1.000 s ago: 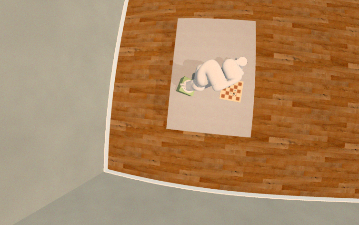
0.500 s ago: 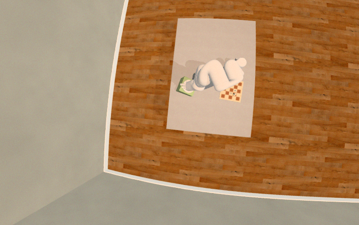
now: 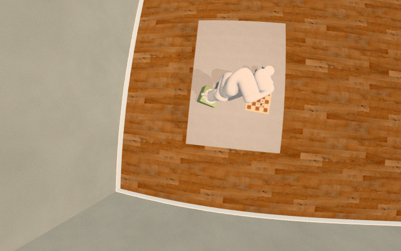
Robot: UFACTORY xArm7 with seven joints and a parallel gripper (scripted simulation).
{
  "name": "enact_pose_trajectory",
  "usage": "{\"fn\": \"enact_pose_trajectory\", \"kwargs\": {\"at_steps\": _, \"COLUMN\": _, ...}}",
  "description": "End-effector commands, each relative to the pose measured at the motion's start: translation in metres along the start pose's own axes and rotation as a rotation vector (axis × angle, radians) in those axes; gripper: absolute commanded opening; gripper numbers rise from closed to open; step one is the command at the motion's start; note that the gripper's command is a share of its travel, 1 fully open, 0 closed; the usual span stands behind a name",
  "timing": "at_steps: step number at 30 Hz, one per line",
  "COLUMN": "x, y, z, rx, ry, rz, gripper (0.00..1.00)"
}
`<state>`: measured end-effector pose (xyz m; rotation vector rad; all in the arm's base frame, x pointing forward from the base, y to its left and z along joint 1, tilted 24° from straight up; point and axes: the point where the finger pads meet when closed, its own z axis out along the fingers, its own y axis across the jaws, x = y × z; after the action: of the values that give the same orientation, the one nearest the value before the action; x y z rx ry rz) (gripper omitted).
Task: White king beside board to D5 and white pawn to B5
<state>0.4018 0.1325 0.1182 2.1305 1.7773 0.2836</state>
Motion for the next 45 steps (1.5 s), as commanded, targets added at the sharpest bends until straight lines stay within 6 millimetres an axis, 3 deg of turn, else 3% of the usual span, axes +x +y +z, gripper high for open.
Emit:
{"fn": "enact_pose_trajectory", "kwargs": {"at_steps": 1, "x": 0.001, "y": 0.001, "z": 0.006, "rx": -0.005, "ry": -0.001, "rz": 0.000, "gripper": 0.34}}
{"fn": "enact_pose_trajectory", "kwargs": {"at_steps": 11, "x": 0.001, "y": 0.001, "z": 0.014, "rx": -0.005, "ry": -0.001, "rz": 0.000, "gripper": 0.34}}
{"fn": "enact_pose_trajectory", "kwargs": {"at_steps": 45, "x": 0.001, "y": 0.001, "z": 0.016, "rx": -0.005, "ry": -0.001, "rz": 0.000, "gripper": 0.34}}
